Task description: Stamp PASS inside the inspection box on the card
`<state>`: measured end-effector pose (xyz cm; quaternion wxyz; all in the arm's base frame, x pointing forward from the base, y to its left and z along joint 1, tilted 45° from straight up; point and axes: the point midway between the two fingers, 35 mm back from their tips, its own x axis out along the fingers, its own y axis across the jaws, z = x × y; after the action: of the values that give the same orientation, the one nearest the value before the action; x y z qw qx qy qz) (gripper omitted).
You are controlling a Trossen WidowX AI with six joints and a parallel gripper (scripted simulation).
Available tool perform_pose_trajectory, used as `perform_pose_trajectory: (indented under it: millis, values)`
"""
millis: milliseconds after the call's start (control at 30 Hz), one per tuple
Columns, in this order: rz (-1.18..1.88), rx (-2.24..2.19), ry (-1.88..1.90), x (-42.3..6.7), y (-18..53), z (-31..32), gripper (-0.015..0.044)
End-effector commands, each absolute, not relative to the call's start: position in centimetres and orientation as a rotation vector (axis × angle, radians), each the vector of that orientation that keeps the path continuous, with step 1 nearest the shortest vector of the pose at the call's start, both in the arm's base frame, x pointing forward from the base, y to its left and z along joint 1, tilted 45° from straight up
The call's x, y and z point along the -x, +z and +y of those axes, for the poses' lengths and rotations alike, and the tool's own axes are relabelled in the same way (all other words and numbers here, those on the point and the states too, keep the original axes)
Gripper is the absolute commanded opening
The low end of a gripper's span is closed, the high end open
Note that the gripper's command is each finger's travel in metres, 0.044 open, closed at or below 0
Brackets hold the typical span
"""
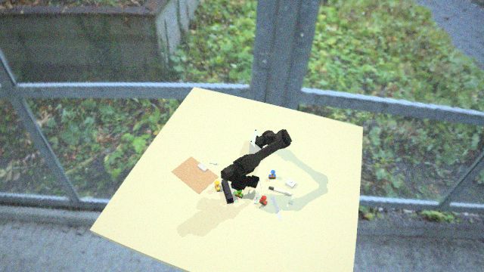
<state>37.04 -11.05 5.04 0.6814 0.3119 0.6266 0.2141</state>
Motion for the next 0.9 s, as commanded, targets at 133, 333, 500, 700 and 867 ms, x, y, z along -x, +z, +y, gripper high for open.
perform_pose_trajectory:
  millis: [133,333,500,700,867]
  values:
    - [1.41,-0.711,0.48,-37.2,3.9,-10.0,0.023]
    - [1.41,-0.711,0.48,-37.3,3.2,-9.4,0.023]
    - [1.409,-0.711,0.48,-37.4,2.6,-8.8,0.023]
    - [1.409,-0.712,0.481,-37.5,1.9,-8.1,0.023]
    - [1.409,-0.712,0.482,-37.6,1.4,-7.6,0.023]
